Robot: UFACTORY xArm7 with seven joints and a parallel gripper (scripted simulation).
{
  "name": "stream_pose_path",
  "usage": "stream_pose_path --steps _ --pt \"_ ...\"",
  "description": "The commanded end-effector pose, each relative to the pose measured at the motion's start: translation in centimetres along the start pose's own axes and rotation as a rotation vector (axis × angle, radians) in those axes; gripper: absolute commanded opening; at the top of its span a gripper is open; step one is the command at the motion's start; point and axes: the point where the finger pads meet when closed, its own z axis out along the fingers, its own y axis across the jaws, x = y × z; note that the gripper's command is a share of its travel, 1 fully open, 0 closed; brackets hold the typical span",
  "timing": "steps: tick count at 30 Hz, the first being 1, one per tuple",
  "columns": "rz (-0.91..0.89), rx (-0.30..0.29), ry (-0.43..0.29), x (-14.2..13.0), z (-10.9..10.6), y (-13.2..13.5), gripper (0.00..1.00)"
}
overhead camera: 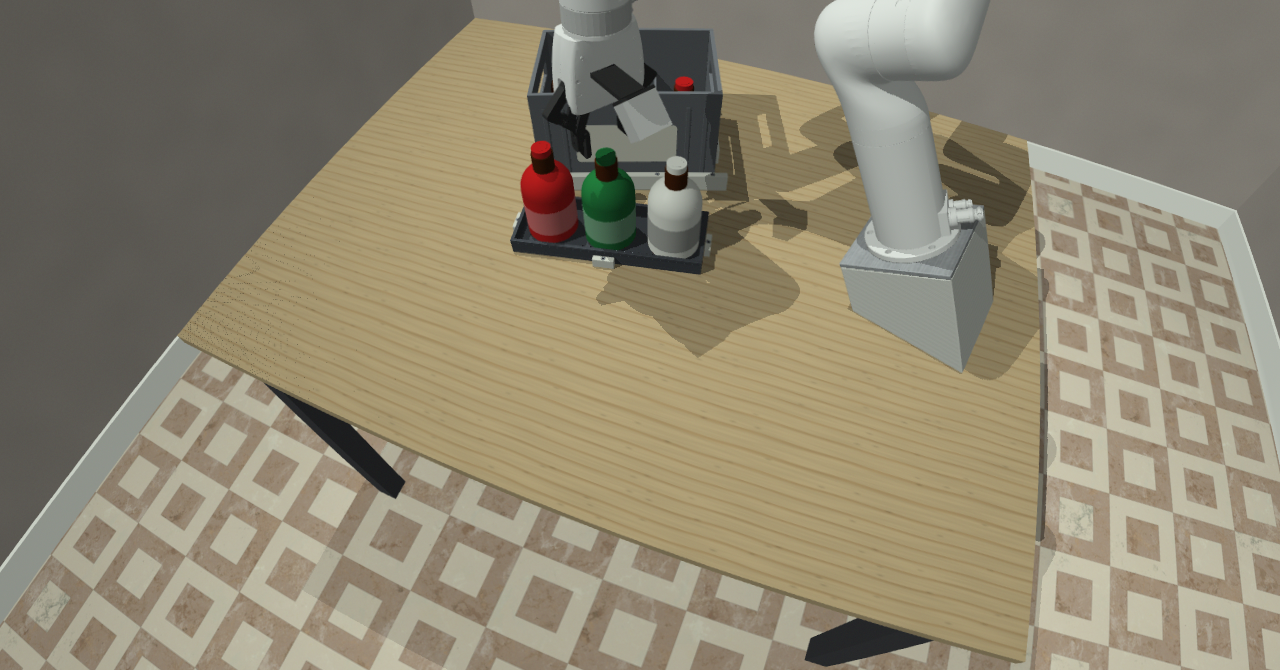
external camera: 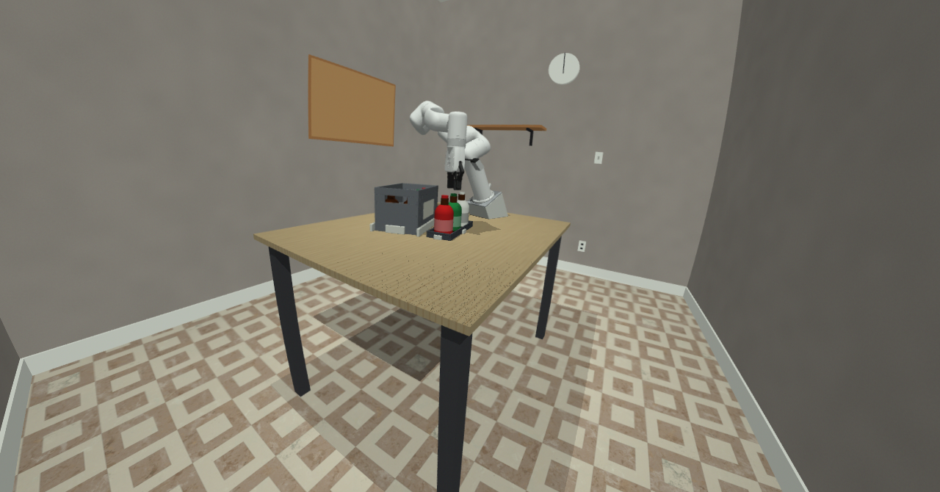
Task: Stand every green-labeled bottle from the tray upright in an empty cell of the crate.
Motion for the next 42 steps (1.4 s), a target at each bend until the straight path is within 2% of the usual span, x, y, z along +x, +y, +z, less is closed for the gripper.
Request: stream_pose_path --steps 1,18,42 --pt "0.000 -0.002 -0.002 -0.1 -0.1 0.1 0.65" --pt "0.000 -0.002 -0.002 -0.1 0.3 0.1 0.65" --pt "0.000 -0.002 -0.002 -0.1 2.9 0.1 0.65"
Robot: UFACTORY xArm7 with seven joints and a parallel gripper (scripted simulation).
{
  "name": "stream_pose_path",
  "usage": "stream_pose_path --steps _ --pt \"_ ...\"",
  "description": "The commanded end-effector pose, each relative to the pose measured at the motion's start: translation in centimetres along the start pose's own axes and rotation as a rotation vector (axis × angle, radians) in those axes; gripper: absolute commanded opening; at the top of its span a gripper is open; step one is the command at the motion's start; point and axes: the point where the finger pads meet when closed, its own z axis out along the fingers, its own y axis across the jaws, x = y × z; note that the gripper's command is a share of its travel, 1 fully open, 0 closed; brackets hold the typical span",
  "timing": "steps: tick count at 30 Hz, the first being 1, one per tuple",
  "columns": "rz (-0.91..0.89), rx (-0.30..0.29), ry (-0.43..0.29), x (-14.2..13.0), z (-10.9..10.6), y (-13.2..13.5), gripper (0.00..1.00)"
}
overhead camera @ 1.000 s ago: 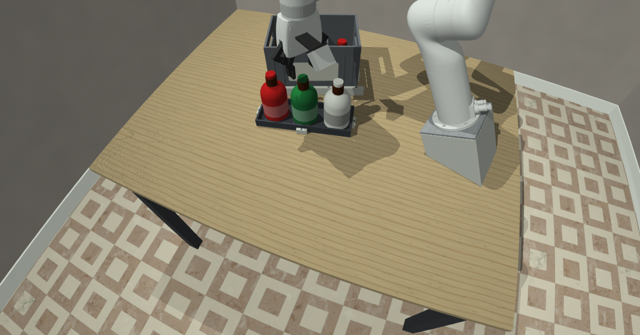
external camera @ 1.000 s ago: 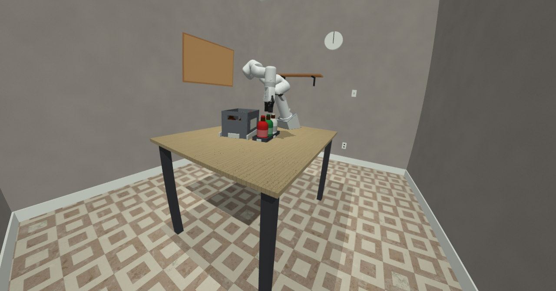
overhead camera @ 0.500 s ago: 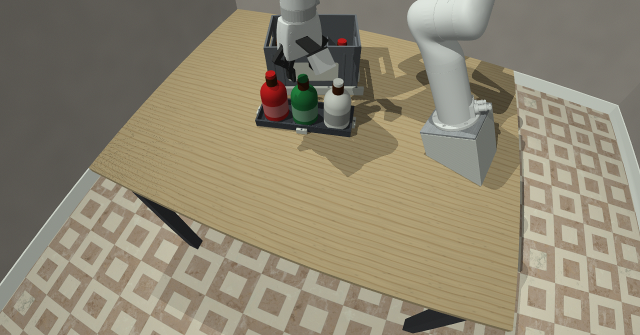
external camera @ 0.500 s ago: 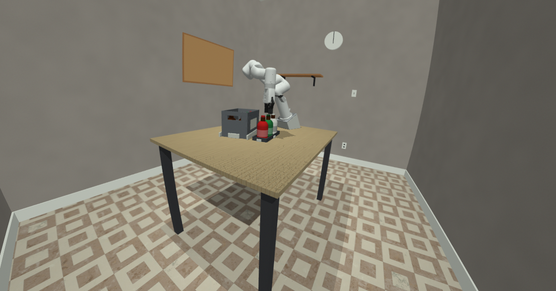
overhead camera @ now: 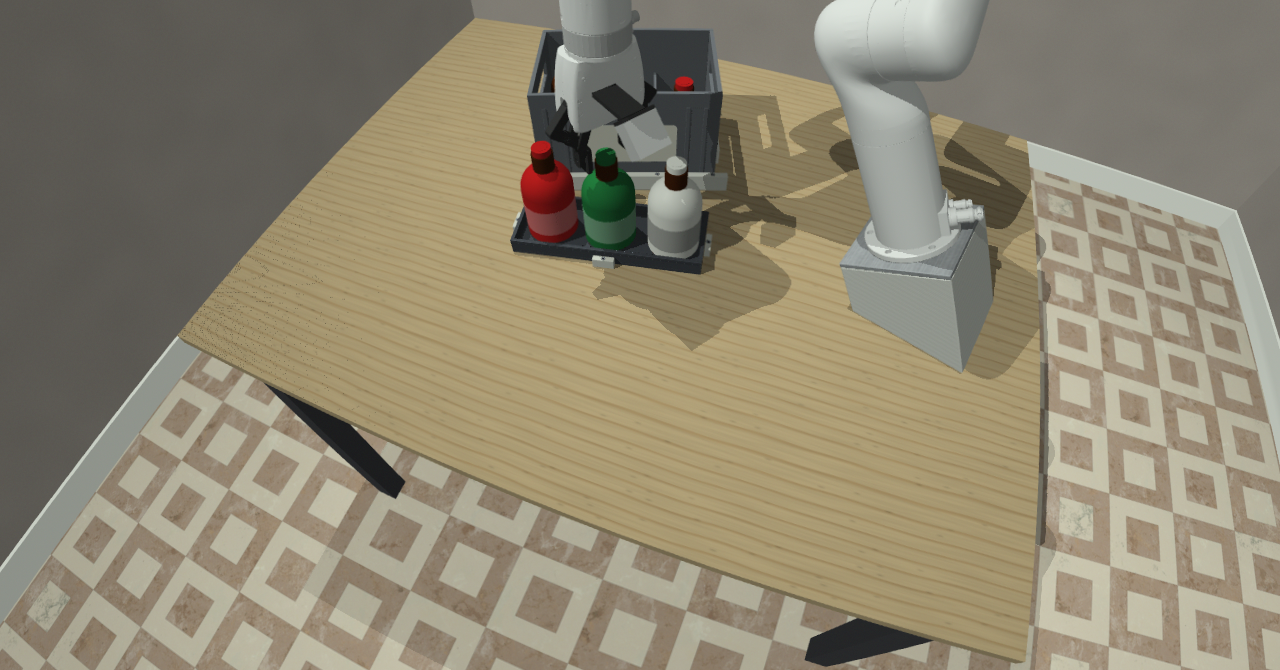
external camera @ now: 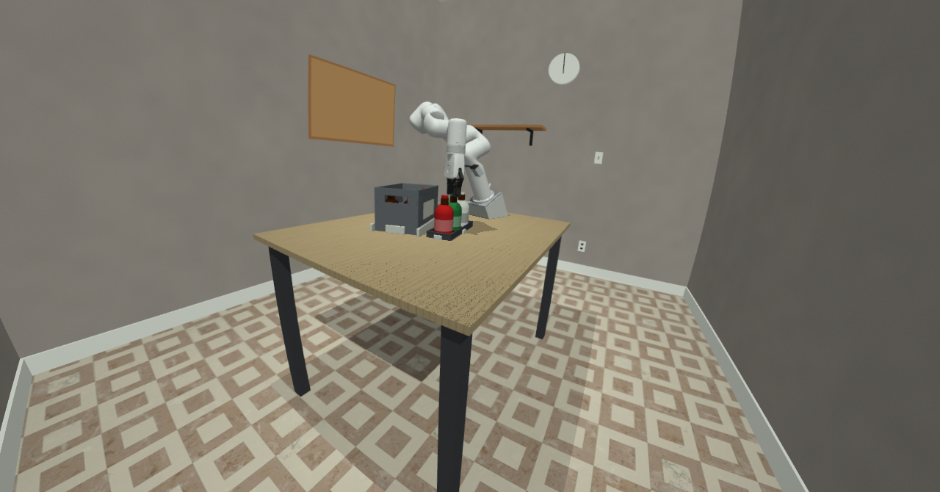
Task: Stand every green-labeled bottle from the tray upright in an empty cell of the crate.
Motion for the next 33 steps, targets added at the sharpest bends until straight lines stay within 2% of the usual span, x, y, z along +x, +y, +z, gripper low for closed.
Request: stream_pose_path --steps 1,16,33 --pt "0.000 -0.002 -0.002 -0.1 0.4 0.1 0.65" --pt "0.000 -0.002 -0.002 -0.1 1.3 0.1 0.65" --pt "0.000 -0.002 -0.002 -0.1 1.4 0.1 0.65"
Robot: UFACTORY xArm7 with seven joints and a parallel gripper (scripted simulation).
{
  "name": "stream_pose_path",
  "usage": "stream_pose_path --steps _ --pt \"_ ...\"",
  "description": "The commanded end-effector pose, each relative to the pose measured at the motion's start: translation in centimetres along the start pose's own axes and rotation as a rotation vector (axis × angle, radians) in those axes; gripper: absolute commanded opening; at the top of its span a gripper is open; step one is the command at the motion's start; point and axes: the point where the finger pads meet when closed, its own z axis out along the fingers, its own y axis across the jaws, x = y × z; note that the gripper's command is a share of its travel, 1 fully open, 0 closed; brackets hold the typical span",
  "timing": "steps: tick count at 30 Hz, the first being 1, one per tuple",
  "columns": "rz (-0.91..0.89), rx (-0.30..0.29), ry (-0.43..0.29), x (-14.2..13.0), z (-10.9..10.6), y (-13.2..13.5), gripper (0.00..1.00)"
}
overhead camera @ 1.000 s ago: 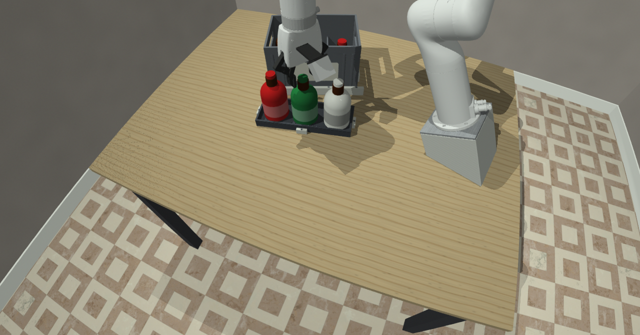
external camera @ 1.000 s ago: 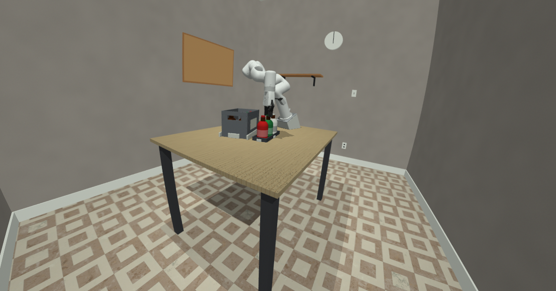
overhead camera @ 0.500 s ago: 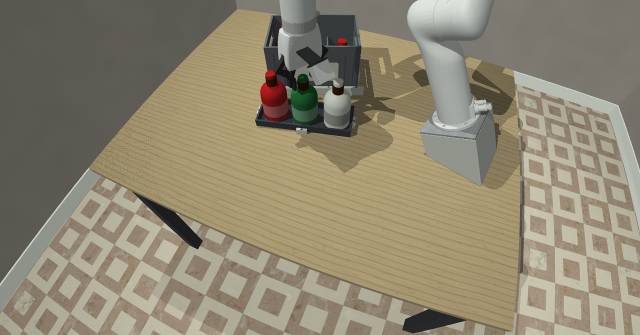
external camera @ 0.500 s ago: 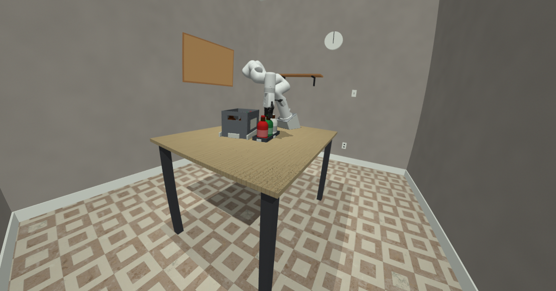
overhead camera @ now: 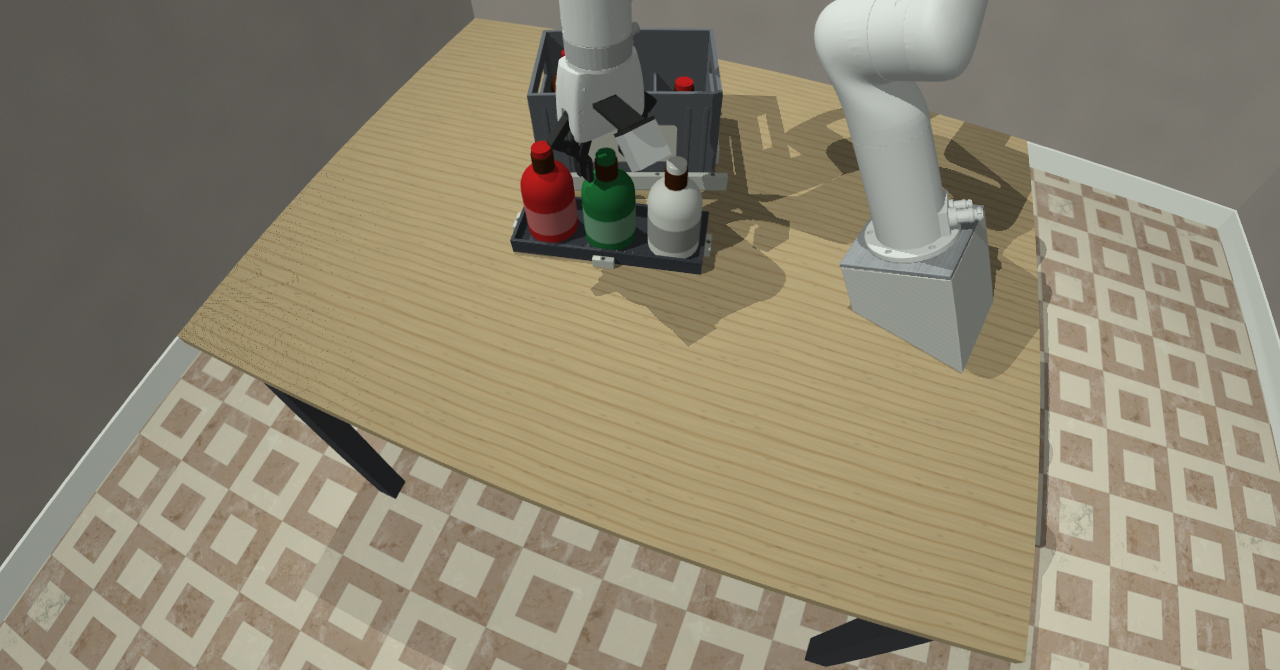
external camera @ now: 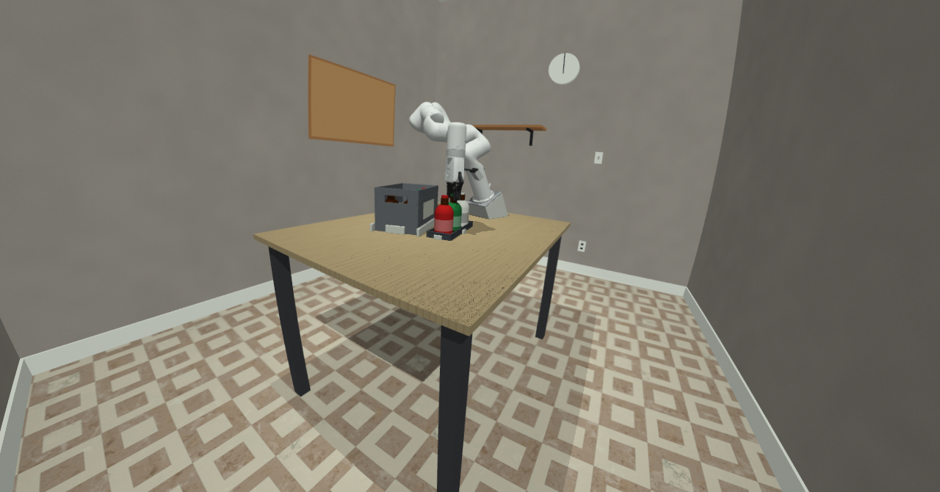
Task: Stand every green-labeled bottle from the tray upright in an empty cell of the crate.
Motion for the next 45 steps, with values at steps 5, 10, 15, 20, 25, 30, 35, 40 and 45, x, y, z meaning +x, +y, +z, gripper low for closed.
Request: stream_pose_path --steps 5,10,15,20,25,30,35,40,45 --pt "0.000 -0.002 -0.002 -0.06 -0.09 0.08 0.00" --pt "0.000 -0.002 -0.002 -0.06 -0.09 0.08 0.00" --pt "0.000 -0.002 -0.002 -0.06 -0.09 0.08 0.00" --pt "0.000 -0.002 -0.002 -0.06 -0.09 0.08 0.00" --pt "0.000 -0.002 -0.002 -0.06 -0.09 0.08 0.00" --pt "0.000 -0.002 -0.002 -0.06 -0.09 0.08 0.00" --pt "0.000 -0.002 -0.002 -0.06 -0.09 0.08 0.00" --pt "0.000 -0.002 -0.002 -0.06 -0.09 0.08 0.00" --pt "0.000 -0.002 -0.002 -0.06 -0.09 0.08 0.00"
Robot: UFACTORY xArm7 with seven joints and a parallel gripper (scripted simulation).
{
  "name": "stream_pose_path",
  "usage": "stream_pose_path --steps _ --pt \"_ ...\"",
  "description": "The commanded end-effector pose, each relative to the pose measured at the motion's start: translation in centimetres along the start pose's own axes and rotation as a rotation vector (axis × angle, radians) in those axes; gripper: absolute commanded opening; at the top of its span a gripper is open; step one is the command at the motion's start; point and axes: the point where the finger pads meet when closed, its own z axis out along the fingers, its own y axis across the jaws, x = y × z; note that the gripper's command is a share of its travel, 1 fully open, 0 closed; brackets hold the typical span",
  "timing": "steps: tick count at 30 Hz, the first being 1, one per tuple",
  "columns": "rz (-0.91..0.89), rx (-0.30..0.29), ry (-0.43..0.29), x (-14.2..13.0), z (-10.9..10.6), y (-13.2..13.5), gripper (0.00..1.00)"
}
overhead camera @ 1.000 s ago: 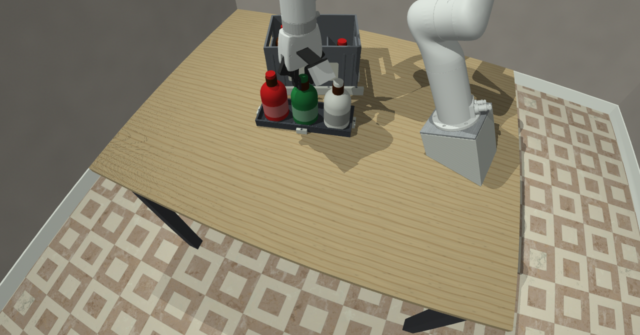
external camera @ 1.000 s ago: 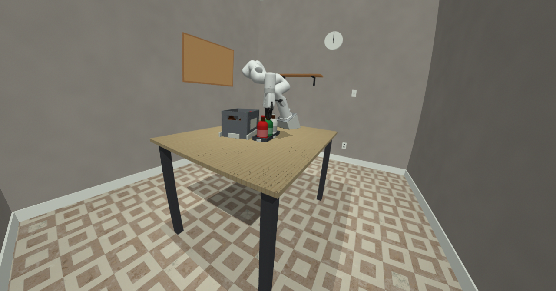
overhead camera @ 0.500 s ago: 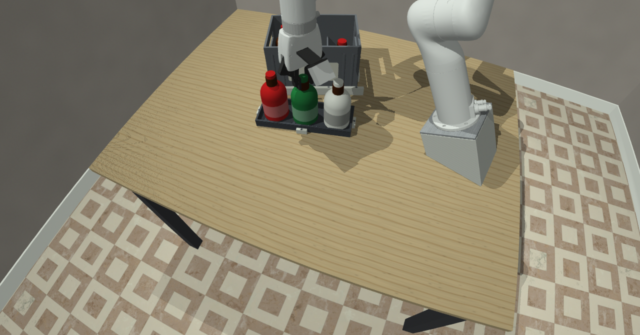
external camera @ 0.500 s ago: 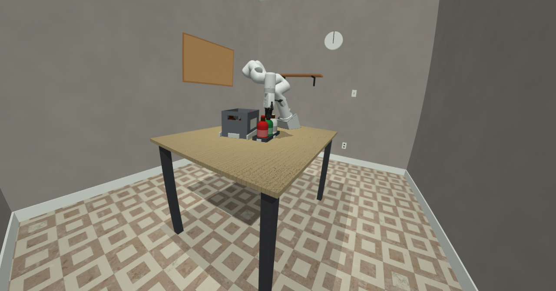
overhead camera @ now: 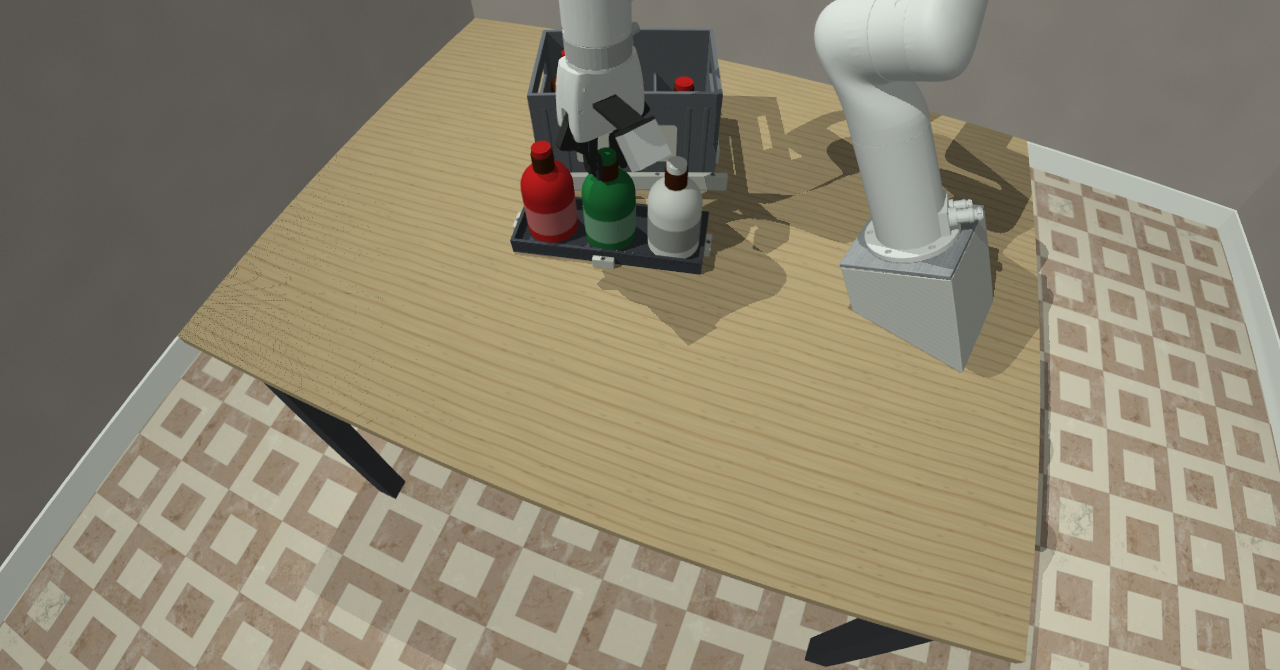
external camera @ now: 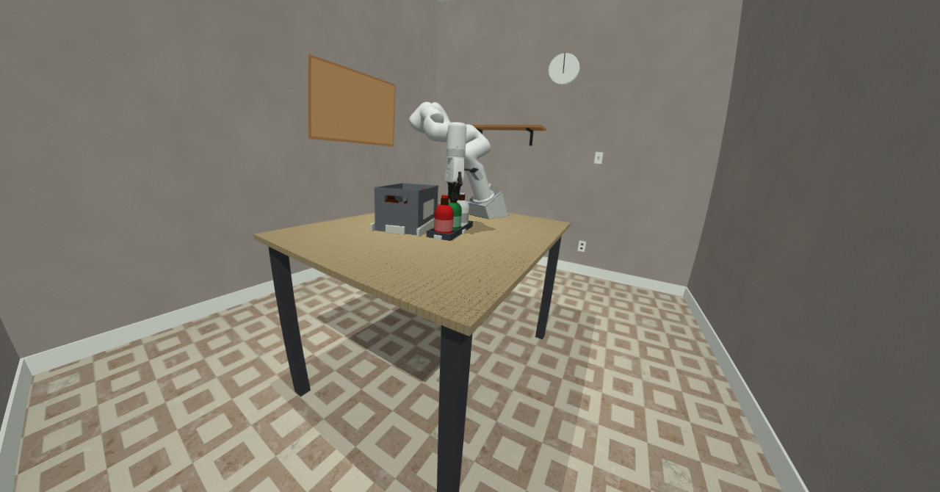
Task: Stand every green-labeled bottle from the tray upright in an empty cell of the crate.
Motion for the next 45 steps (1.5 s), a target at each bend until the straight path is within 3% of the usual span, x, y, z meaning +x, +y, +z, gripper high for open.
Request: stream_pose_path --steps 1,20,45 --pt "0.000 -0.002 -0.002 -0.1 -0.1 0.1 0.00" --pt "0.000 -0.002 -0.002 -0.1 -0.5 0.1 0.00" --pt "0.000 -0.002 -0.002 -0.1 -2.9 0.1 0.00"
